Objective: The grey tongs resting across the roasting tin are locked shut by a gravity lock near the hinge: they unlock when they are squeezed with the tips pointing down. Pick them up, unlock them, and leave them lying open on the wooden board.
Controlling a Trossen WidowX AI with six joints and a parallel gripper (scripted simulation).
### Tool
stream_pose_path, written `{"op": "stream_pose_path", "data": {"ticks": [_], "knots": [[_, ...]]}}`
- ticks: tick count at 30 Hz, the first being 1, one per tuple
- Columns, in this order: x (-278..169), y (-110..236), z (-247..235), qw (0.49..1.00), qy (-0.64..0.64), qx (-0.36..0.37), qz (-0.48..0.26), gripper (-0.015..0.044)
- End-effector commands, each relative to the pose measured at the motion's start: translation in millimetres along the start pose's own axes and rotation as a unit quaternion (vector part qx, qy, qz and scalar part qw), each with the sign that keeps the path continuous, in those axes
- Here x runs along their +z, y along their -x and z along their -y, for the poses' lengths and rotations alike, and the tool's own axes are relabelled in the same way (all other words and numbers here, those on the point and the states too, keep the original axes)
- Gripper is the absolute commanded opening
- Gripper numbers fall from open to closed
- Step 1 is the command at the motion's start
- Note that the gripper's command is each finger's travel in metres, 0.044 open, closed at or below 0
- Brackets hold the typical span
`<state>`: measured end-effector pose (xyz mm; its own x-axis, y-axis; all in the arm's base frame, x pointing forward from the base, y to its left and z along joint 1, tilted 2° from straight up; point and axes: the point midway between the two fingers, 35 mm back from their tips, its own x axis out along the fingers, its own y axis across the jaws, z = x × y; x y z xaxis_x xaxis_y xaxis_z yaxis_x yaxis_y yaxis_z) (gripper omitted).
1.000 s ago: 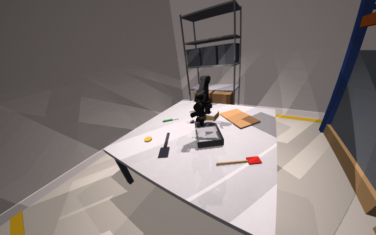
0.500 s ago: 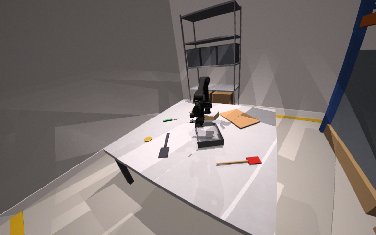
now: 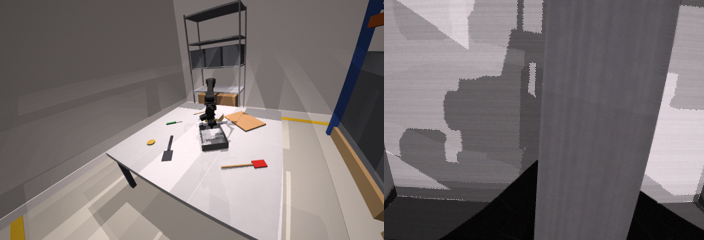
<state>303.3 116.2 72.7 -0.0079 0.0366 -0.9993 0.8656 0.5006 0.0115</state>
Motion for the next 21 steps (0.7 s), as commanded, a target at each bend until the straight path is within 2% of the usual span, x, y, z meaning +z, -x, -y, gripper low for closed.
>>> {"op": "stream_pose_path", "data": {"ticks": [1,21], "knots": [[-22,5,-5,0.999,0.048,0.004,0.0,-0.015],[-135,18,2,0.961,0.276,0.006,-0.004,-0.015]]}}
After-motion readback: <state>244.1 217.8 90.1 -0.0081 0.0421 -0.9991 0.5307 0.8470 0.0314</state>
